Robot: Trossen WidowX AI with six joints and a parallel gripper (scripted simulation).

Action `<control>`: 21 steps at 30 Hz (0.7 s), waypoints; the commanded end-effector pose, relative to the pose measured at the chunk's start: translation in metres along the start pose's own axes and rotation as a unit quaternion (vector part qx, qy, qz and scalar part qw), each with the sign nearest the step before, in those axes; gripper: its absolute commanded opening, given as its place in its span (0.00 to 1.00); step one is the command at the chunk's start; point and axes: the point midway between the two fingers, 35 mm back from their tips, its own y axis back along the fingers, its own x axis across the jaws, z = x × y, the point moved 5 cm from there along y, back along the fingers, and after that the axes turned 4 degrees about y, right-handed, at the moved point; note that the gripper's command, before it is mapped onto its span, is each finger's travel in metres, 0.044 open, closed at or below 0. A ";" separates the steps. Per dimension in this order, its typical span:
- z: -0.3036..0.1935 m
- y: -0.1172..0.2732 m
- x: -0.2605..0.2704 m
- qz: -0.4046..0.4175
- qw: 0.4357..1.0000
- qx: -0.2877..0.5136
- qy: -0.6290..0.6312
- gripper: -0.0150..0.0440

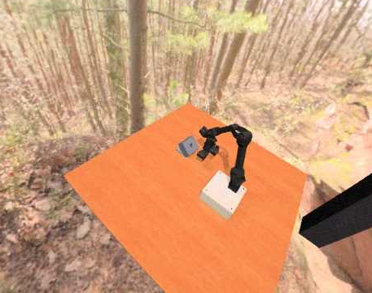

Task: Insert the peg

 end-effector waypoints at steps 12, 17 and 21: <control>-0.002 0.067 0.000 0.001 1.000 0.000 0.001 0.25; -0.002 0.079 0.000 0.001 1.000 0.000 0.001 0.25; -0.002 0.079 0.000 0.002 1.000 0.003 0.013 0.25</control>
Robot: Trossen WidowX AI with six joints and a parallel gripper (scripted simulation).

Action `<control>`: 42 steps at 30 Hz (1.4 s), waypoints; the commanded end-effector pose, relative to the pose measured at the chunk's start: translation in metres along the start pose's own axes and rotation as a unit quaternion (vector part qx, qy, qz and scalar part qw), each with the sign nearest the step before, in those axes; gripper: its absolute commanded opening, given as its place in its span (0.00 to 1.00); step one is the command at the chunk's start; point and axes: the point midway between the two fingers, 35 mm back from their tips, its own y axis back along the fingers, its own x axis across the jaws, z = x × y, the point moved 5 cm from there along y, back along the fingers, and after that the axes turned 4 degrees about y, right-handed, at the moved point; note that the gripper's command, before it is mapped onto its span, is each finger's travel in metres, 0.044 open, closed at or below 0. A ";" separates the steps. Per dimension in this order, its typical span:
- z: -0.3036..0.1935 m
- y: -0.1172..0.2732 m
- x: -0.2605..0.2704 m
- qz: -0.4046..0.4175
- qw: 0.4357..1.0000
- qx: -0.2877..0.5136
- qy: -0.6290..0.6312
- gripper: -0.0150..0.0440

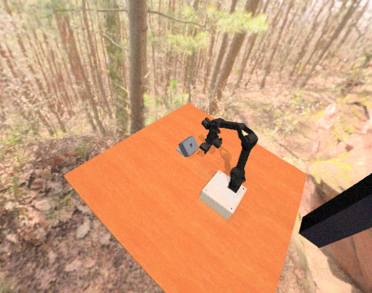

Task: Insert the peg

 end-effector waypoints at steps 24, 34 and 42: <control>0.001 0.004 -0.001 0.010 0.992 0.028 0.126 0.25; 0.001 0.005 -0.002 0.015 0.984 0.038 0.175 0.25; 0.001 0.005 -0.002 0.021 0.976 0.047 0.213 0.25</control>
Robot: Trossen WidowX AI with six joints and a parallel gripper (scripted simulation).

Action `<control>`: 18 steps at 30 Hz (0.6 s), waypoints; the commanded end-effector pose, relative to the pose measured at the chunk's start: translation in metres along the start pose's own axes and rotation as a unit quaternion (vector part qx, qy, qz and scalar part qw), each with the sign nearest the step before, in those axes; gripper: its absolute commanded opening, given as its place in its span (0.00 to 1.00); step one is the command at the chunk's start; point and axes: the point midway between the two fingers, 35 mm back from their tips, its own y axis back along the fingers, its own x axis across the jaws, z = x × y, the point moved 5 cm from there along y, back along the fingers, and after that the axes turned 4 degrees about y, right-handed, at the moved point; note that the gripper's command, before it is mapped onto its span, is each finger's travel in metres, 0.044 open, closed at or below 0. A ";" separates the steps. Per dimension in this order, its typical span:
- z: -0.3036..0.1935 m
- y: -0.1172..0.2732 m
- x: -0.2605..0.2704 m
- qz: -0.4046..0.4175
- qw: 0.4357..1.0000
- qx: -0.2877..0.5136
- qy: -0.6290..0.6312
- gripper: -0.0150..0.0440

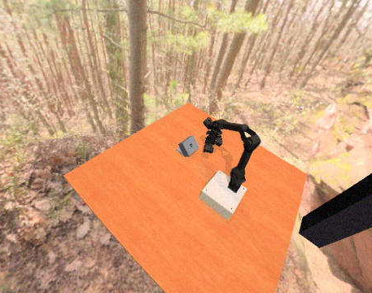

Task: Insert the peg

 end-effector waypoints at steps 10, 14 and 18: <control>0.000 0.001 -0.002 0.008 0.998 0.013 0.064 0.25; 0.000 0.001 -0.002 0.011 0.996 0.016 0.084 0.25; 0.000 0.002 -0.002 0.014 0.994 0.020 0.104 0.25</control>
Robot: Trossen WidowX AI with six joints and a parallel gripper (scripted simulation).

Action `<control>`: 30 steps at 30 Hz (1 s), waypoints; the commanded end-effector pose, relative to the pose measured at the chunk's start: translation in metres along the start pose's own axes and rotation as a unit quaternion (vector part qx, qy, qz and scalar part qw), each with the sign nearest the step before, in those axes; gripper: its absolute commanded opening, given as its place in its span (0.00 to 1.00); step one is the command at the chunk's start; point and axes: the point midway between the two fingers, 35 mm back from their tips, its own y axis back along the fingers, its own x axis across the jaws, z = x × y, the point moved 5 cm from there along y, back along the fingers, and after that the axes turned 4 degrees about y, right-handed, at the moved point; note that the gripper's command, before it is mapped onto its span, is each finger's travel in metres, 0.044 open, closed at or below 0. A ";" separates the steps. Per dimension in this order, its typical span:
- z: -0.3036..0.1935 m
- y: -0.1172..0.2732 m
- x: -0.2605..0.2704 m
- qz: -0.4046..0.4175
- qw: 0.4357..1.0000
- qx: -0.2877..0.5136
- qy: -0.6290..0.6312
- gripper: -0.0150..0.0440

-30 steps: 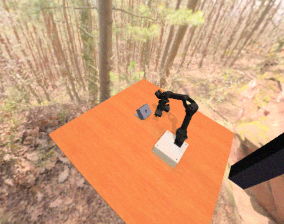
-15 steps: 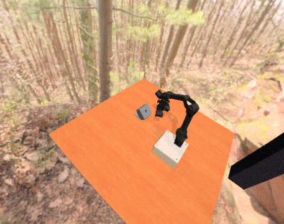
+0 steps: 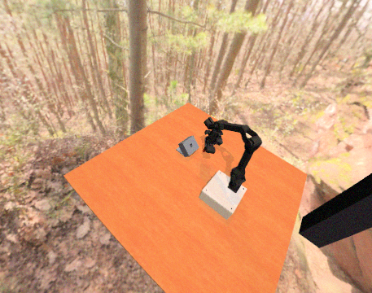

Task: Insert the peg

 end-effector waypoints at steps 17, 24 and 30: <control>0.000 0.002 -0.002 0.017 0.995 0.016 0.099 0.25; 0.000 0.002 -0.002 0.024 0.991 0.021 0.133 0.25; 0.000 0.003 -0.003 0.030 0.986 0.024 0.163 0.25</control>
